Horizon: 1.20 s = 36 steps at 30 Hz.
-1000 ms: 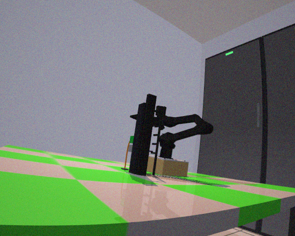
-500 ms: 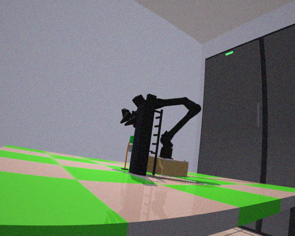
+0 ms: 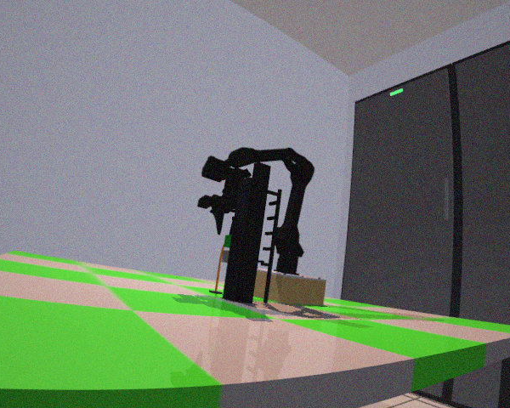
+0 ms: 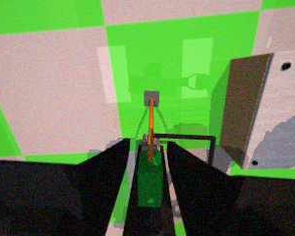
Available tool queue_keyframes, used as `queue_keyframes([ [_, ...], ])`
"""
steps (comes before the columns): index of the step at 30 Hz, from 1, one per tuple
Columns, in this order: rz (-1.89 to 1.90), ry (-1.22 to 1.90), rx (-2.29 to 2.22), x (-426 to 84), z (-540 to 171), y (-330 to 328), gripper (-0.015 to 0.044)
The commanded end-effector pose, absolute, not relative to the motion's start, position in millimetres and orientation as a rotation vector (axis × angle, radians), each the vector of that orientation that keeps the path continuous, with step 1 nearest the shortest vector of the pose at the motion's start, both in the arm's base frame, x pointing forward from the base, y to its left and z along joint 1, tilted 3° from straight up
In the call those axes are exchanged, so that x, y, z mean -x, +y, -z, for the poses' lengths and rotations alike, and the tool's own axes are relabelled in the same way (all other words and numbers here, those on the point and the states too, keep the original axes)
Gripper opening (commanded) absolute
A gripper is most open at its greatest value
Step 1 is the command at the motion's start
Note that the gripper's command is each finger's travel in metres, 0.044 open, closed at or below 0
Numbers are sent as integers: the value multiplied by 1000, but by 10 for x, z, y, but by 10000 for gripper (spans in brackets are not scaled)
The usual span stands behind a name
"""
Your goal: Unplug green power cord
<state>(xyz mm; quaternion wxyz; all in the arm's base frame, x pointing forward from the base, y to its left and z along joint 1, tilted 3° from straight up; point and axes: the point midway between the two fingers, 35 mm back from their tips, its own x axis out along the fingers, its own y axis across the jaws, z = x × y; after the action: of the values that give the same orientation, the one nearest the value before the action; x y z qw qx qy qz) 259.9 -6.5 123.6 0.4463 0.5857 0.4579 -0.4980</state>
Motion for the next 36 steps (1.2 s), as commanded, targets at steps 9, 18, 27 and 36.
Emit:
queue_keyframes([
  [9, 1235, 1179, -1335, -2593, -1239, -29, 160],
  [18, 1234, 1180, -1335, -2614, -1246, 95, 160],
  [27, 1234, 1181, -1337, -2631, -1255, 241, 160],
  [36, 1233, 1182, -1338, -2638, -1262, 363, 160],
])
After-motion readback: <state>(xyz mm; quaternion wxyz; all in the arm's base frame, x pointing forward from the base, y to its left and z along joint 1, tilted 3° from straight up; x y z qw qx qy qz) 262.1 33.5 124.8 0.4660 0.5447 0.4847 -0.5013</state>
